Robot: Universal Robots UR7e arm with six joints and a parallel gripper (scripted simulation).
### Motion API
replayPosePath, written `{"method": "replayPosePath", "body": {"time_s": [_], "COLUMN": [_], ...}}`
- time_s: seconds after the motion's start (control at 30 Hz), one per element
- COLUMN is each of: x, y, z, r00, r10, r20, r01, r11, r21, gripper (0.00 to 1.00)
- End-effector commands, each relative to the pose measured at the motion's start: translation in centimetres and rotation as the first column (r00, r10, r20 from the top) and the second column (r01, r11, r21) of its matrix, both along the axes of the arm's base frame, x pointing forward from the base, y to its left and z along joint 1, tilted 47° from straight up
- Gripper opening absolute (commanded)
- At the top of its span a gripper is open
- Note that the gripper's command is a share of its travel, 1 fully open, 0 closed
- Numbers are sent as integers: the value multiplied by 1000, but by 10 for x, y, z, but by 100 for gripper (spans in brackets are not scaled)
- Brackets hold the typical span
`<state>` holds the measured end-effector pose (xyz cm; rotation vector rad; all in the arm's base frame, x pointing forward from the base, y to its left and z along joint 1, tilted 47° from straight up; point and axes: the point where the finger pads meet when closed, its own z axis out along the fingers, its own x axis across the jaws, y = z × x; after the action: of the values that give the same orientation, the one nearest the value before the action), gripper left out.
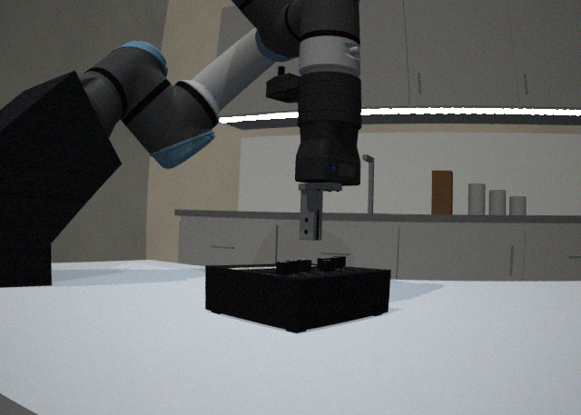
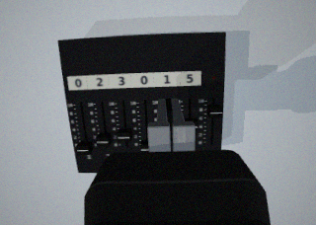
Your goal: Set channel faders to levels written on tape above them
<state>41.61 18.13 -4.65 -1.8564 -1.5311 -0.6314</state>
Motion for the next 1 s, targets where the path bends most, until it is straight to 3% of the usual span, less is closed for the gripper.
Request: {"method": "replayPosePath", "body": {"time_s": [0.0,0.97], "x": [0,0], "y": [2,11], "z": [-2,-10], "r00": [1000,1000], "r10": [-1,-1], "r20": [1,1], "r01": [1,1], "r11": [1000,1000], "r21": [0,0], "gripper": [0,0]}}
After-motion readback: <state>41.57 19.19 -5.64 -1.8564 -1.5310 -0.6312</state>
